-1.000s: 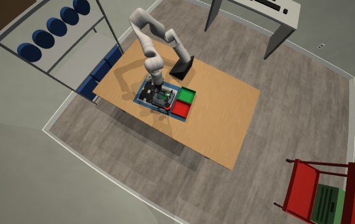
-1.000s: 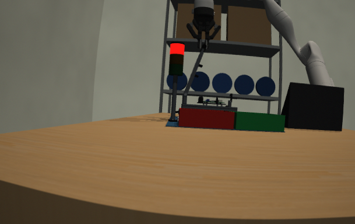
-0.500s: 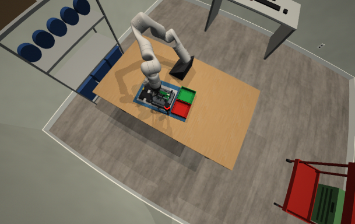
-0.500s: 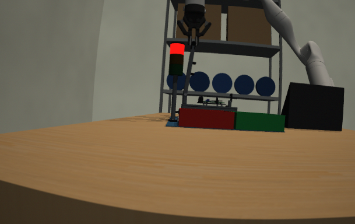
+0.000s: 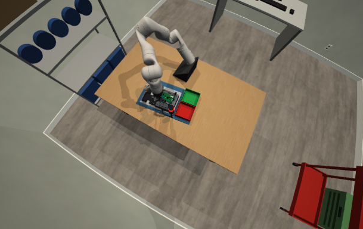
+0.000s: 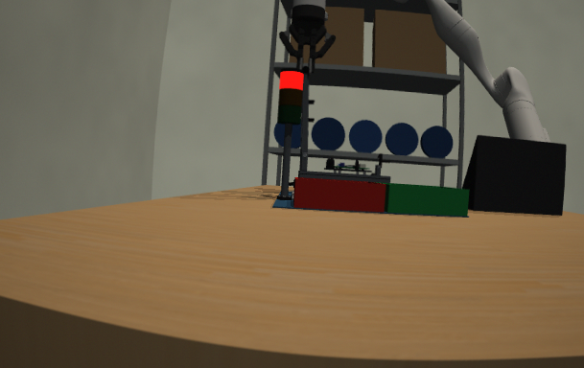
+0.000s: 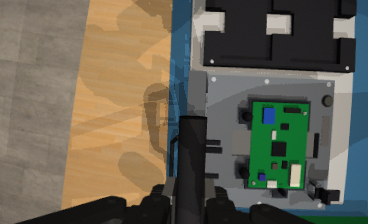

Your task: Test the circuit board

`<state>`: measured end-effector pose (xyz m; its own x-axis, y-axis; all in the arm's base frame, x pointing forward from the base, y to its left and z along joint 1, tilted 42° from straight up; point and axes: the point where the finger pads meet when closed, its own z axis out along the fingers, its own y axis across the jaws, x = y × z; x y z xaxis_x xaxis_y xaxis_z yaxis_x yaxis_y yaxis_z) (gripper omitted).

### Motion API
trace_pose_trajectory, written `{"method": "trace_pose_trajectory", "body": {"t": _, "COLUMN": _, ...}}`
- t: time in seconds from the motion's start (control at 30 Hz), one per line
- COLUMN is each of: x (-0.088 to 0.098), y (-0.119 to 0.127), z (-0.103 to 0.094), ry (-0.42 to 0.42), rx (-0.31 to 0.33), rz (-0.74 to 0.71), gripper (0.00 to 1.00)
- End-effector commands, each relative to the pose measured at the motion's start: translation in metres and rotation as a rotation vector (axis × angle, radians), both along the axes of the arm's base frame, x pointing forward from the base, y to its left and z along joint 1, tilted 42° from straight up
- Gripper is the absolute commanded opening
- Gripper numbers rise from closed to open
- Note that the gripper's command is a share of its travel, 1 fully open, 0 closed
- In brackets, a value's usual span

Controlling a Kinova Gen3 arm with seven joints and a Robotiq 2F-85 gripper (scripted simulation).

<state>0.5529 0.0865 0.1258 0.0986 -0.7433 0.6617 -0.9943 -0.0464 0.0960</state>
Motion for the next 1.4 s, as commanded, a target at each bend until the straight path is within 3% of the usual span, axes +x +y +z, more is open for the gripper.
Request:
{"method": "trace_pose_trajectory", "body": {"t": 0.0, "x": 0.007, "y": -0.007, "z": -0.009, "ry": -0.002, "rx": -0.005, "rz": -0.002, "gripper": 0.0}}
{"method": "trace_pose_trajectory", "body": {"t": 0.47, "x": 0.02, "y": -0.007, "z": -0.011, "ry": -0.002, "rx": -0.005, "rz": -0.002, "gripper": 0.0}}
{"method": "trace_pose_trajectory", "body": {"t": 1.37, "x": 0.025, "y": -0.007, "z": -0.012, "ry": -0.002, "rx": -0.005, "rz": -0.002, "gripper": 0.0}}
